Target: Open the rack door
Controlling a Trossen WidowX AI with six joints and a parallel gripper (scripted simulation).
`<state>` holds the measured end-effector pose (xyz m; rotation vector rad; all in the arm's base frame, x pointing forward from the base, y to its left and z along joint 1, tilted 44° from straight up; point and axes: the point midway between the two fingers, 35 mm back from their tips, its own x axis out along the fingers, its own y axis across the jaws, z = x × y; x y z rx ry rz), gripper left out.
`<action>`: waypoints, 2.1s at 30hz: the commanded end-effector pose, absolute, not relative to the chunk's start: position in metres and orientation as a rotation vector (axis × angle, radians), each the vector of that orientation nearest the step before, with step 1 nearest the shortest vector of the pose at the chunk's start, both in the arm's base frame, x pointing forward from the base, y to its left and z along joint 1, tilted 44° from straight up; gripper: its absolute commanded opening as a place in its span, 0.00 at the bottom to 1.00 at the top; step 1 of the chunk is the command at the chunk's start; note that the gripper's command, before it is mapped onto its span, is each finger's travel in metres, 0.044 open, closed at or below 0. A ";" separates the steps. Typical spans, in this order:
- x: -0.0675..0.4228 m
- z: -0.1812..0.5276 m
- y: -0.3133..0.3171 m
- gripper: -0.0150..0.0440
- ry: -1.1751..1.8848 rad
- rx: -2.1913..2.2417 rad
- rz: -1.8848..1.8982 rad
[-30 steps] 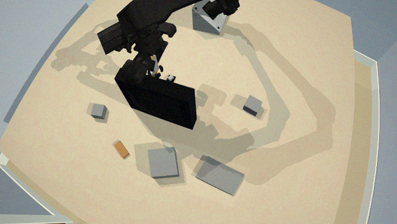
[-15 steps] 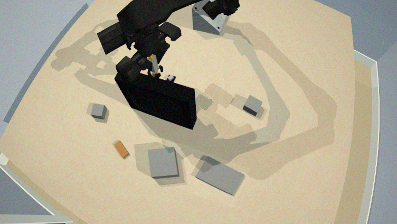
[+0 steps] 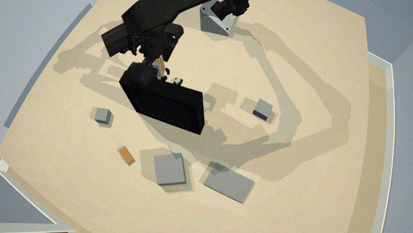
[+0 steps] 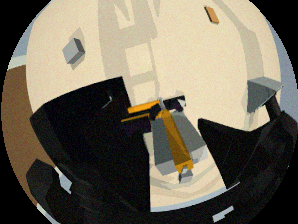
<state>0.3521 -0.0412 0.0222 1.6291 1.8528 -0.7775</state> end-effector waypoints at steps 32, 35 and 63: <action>0.352 0.022 -0.041 0.73 1.532 0.442 0.751; 0.352 0.022 -0.041 0.73 1.465 0.332 0.858; 0.352 0.022 -0.041 0.73 0.591 -0.703 1.634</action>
